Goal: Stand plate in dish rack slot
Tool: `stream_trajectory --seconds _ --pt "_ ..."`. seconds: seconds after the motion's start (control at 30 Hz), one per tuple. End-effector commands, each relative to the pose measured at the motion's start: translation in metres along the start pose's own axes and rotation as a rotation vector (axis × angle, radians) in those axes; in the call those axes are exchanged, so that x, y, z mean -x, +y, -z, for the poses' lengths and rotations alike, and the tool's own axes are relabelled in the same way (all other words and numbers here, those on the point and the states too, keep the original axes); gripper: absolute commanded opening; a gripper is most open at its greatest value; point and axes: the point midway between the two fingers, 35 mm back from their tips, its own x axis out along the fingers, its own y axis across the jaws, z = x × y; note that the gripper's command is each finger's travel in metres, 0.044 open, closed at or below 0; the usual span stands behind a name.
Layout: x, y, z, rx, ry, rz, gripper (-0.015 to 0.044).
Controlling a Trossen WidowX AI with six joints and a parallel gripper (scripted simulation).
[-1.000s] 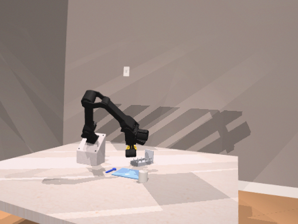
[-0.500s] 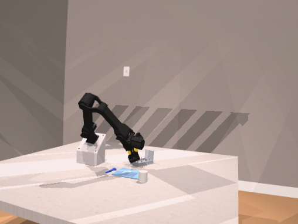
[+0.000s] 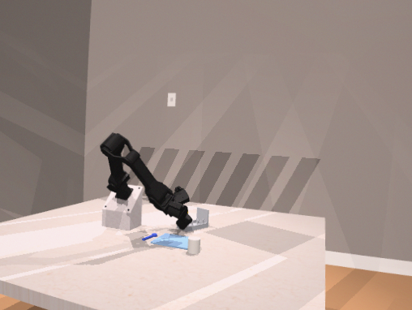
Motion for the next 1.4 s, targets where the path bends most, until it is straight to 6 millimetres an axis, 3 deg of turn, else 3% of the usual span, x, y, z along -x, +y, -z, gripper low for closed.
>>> stream_trajectory --seconds 0.0,0.67,1.0,1.37 --pt "0.002 -0.003 0.002 0.082 -0.06 0.019 0.0" --pt "0.021 -0.017 0.013 0.534 -0.3 0.243 0.0" --pt "0.021 -0.017 0.013 0.537 -0.301 0.245 0.0" --pt "0.004 -0.016 0.006 0.533 -0.298 0.241 0.0"
